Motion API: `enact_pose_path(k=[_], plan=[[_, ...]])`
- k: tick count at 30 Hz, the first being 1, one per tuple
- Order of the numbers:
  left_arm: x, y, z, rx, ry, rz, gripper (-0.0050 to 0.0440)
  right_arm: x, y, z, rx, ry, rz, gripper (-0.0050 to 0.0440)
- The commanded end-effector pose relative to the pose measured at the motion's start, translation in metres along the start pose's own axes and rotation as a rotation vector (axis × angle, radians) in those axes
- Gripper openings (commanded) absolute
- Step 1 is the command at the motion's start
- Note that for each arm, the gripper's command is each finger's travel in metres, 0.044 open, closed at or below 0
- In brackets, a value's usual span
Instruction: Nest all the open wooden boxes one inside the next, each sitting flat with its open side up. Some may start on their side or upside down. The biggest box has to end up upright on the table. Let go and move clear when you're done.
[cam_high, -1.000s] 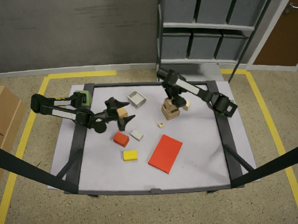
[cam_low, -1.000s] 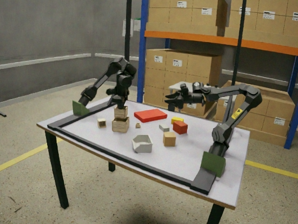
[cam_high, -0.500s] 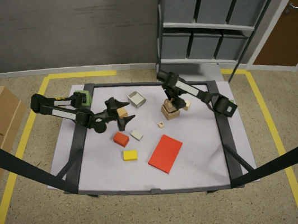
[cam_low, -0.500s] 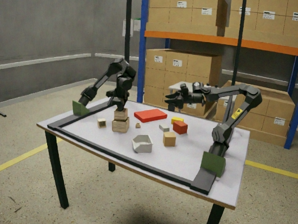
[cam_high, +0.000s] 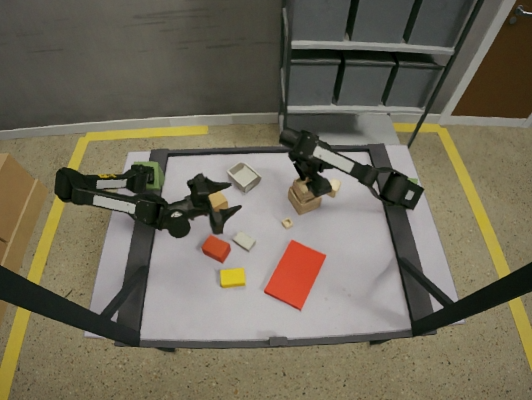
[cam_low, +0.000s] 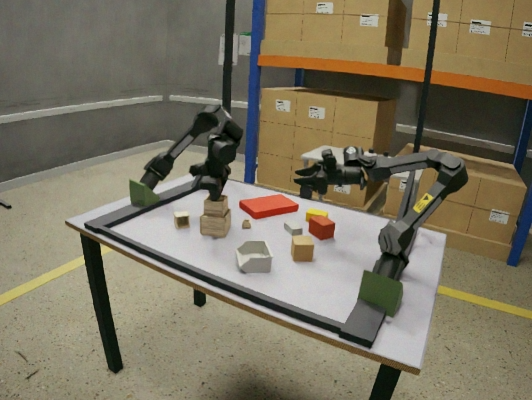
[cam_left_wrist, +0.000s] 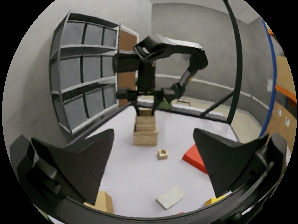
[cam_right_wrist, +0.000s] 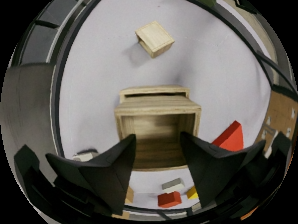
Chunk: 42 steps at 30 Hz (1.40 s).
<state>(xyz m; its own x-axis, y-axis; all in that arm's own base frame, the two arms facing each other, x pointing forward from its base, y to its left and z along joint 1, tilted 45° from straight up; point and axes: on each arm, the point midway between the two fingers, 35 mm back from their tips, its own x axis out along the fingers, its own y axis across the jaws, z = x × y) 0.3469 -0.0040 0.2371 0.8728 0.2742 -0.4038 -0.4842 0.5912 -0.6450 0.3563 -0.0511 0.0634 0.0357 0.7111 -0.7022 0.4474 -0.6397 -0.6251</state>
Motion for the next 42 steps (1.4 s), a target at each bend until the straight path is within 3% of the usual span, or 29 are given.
enact_pose_path(k=[1, 42], plan=[[-0.003, -0.003, 0.003, -0.010, -0.008, -0.013, 0.0400, 0.000, -0.005, -0.003, -0.010, 0.008, 0.008, 0.0285], [-0.003, -0.003, 0.003, -0.010, -0.008, -0.013, 0.0400, 0.044, -0.003, -0.002, -0.006, 0.005, 0.002, 0.0285]])
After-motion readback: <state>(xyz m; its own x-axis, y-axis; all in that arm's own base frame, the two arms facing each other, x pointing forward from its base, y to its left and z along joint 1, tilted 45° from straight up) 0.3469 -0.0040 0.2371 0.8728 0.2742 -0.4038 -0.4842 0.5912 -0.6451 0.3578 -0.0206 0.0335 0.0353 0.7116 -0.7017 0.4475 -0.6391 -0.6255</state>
